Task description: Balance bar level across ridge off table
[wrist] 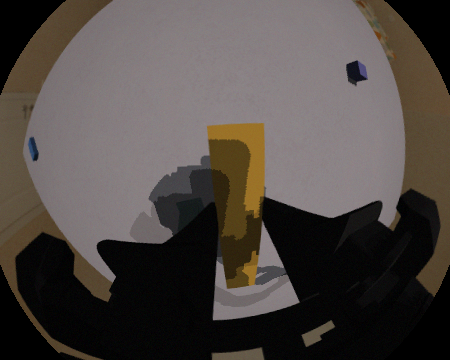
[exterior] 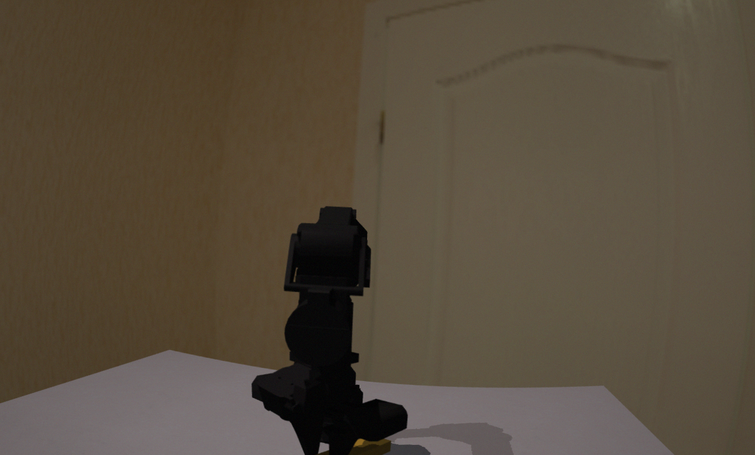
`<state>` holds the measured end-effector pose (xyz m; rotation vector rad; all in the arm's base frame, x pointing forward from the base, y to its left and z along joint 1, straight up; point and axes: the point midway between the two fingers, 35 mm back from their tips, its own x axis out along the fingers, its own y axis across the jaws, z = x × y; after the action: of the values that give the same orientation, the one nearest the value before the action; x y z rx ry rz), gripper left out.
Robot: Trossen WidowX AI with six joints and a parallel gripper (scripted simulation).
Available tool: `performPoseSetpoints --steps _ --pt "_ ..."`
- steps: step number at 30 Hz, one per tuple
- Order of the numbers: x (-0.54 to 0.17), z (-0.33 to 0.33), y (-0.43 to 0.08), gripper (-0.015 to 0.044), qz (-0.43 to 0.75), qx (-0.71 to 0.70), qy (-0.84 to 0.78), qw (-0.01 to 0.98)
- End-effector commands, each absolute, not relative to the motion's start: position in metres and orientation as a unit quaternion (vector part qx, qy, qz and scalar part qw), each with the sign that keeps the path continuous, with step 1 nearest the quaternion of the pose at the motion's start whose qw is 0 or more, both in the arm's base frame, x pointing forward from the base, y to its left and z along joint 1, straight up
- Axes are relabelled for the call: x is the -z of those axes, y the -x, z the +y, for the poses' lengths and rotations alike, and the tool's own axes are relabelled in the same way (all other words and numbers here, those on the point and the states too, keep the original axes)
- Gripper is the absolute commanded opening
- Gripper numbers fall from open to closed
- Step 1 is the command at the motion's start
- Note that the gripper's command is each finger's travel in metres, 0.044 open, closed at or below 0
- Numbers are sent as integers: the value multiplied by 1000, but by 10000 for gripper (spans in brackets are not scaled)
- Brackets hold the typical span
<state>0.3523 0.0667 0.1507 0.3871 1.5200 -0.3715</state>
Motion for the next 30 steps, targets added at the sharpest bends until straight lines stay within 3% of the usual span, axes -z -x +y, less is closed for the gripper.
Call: performPoseSetpoints --steps 1,16,30 --pt "-154 82 -353 0 679 156 -165 698" --pt "-155 139 -347 0 687 118 -129 705" --pt "-140 144 -348 0 687 116 -128 706"
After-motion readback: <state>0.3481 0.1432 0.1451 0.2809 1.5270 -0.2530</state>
